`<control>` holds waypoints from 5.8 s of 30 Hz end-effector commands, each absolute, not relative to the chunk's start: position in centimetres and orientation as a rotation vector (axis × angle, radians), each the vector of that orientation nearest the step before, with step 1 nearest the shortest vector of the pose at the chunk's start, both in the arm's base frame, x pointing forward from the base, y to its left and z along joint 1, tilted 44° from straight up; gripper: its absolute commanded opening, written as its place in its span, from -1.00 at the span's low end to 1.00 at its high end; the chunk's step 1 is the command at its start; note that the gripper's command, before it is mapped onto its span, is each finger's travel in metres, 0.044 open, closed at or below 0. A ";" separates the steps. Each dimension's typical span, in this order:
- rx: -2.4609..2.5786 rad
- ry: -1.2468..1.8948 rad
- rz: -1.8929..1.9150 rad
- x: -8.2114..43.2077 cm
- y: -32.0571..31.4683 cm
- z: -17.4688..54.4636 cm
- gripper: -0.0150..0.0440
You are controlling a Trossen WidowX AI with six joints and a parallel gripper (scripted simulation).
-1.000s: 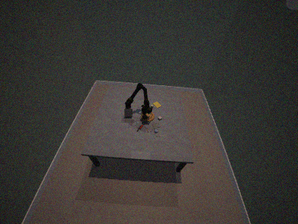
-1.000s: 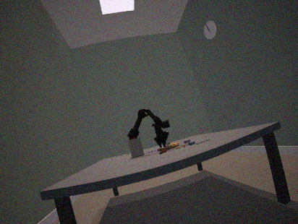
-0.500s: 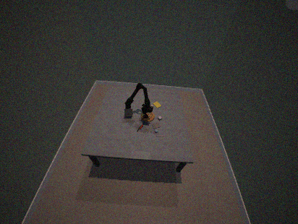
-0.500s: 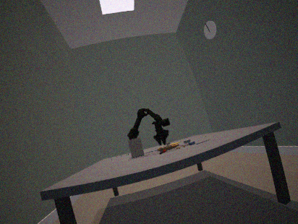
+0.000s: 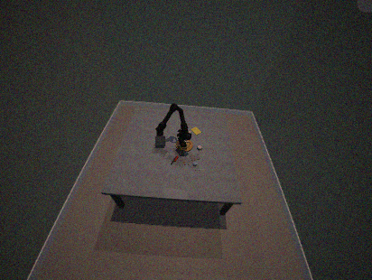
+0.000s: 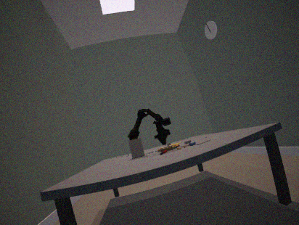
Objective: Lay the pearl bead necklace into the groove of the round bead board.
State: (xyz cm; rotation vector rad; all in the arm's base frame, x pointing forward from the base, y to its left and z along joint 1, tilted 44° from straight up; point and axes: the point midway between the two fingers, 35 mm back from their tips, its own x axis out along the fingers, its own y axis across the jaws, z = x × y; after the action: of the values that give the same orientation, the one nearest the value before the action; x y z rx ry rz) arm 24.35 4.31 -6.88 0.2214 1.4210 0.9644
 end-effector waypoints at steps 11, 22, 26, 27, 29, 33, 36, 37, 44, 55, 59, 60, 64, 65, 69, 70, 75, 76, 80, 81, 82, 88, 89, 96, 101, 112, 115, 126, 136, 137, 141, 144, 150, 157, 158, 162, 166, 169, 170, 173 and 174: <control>0.232 1.429 0.966 23.9 5.8 -8.4 -0.08; 0.234 1.431 0.968 23.6 6.5 -9.1 -0.08; 0.222 1.423 0.970 23.8 6.4 -8.9 -0.35; 0.222 1.423 0.970 23.8 6.4 -8.9 -0.44; 0.222 1.423 0.970 23.8 6.4 -8.9 -0.49; 0.222 1.423 0.970 23.8 6.4 -8.9 -0.49; 0.222 1.423 0.970 23.8 6.4 -8.9 -0.49; 0.222 1.423 0.970 23.8 6.4 -8.9 -0.49; 0.222 1.423 0.970 23.8 6.4 -8.9 -0.49; 0.222 1.423 0.970 23.8 6.4 -8.9 -0.49; 0.230 1.428 0.969 23.8 6.1 -8.7 -0.49; 0.233 1.430 0.968 23.8 6.0 -8.6 -0.49; 0.234 1.430 0.968 23.7 5.9 -8.6 -0.49; 0.234 1.431 0.968 23.7 5.8 -8.7 -0.49; 0.233 1.431 0.967 23.5 5.3 -9.2 -0.49; 0.233 1.431 0.967 23.5 5.3 -9.2 -0.49; 0.234 1.431 0.967 23.5 5.3 -9.2 -0.49; 0.234 1.431 0.967 23.4 5.4 -9.3 -0.49; 0.234 1.431 0.967 23.4 5.8 -9.7 -0.49; 0.234 1.431 0.967 23.4 5.8 -9.7 -0.49; 0.223 1.421 0.969 23.6 5.6 -9.4 -0.40; 0.223 1.421 0.969 23.6 5.6 -9.4 0.13; 0.223 1.421 0.969 23.6 5.6 -9.4 0.22; 0.232 1.429 0.968 23.5 5.3 -9.2 0.84; 0.234 1.431 0.967 23.5 5.3 -9.1 1.00; 0.234 1.431 0.967 23.5 5.3 -9.1 1.00; 0.234 1.431 0.967 23.5 5.3 -9.1 1.00; 0.670 1.691 0.510 25.6 7.4 -5.7 0.20; 1.238 1.885 -0.202 27.3 10.8 -0.6 -0.08; 1.282 1.892 -0.264 27.3 11.1 -0.2 -0.08; 1.316 1.897 -0.314 27.4 11.3 0.2 -0.08; 1.316 1.897 -0.314 27.4 11.3 0.2 -0.08; 1.316 1.897 -0.314 27.3 11.4 0.1 -0.08; 1.311 1.887 -0.303 27.4 11.9 -0.4 -0.08; 1.311 1.887 -0.303 27.4 12.0 -0.5 -0.08; 1.312 1.889 -0.305 27.3 12.3 -0.8 -0.08; 1.313 1.891 -0.307 27.2 12.7 -1.3 -0.08; 1.314 1.892 -0.308 27.1 13.0 -1.6 -0.08; 1.315 1.893 -0.309 27.1 13.2 -1.7 -0.08; 1.316 1.895 -0.310 27.0 13.5 -2.1 -0.08; 1.316 1.895 -0.310 26.9 13.6 -2.2 -0.08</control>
State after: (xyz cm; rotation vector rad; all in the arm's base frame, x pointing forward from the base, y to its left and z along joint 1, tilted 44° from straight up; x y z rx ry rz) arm 27.26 13.31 -1.62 1.3085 1.8822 -0.2958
